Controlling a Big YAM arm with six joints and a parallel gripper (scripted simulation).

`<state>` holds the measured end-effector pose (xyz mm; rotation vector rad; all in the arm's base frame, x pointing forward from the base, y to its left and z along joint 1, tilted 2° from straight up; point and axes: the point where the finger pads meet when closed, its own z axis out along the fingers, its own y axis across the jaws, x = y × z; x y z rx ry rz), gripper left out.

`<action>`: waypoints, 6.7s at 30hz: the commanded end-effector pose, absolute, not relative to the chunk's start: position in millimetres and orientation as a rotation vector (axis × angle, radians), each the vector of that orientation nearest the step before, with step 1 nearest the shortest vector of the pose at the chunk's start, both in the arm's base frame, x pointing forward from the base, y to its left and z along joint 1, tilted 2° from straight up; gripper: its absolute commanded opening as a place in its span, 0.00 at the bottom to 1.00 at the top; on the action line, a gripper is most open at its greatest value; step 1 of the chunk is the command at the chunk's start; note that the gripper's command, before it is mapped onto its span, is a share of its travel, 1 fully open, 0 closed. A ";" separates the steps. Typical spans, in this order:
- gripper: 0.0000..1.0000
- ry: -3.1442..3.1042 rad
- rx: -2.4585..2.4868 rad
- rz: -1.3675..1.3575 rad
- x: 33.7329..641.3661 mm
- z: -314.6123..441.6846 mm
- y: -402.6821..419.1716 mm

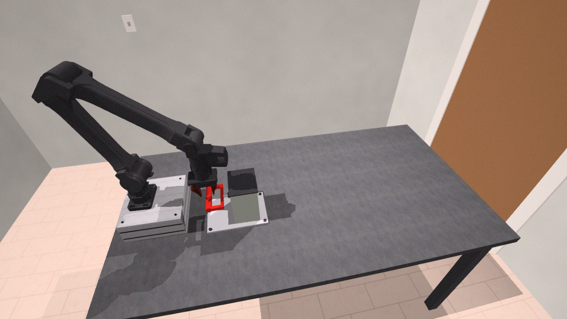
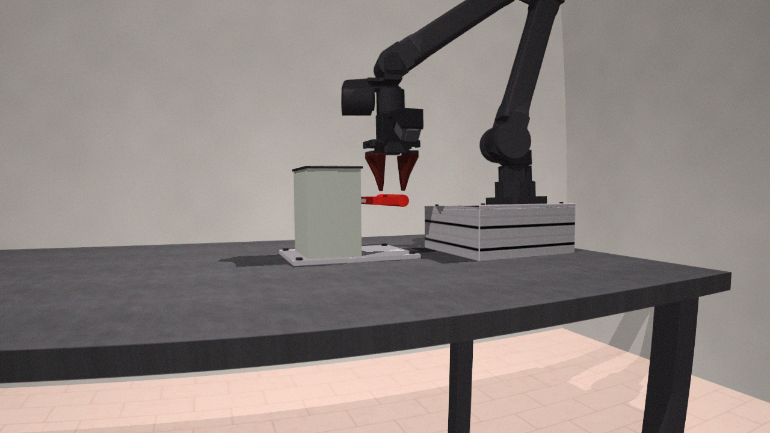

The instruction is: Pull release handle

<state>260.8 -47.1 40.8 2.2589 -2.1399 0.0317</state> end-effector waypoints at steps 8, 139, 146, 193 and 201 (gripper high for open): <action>0.48 -2.139 2.263 0.030 264.5 39.1 -49.7; 0.48 -2.139 2.263 0.030 268.8 39.0 -50.4; 0.48 -2.139 2.263 0.030 268.8 39.0 -50.4; 0.48 -2.139 2.263 0.030 268.5 20.6 -51.1; 0.48 -2.139 2.263 0.030 268.5 17.5 -51.2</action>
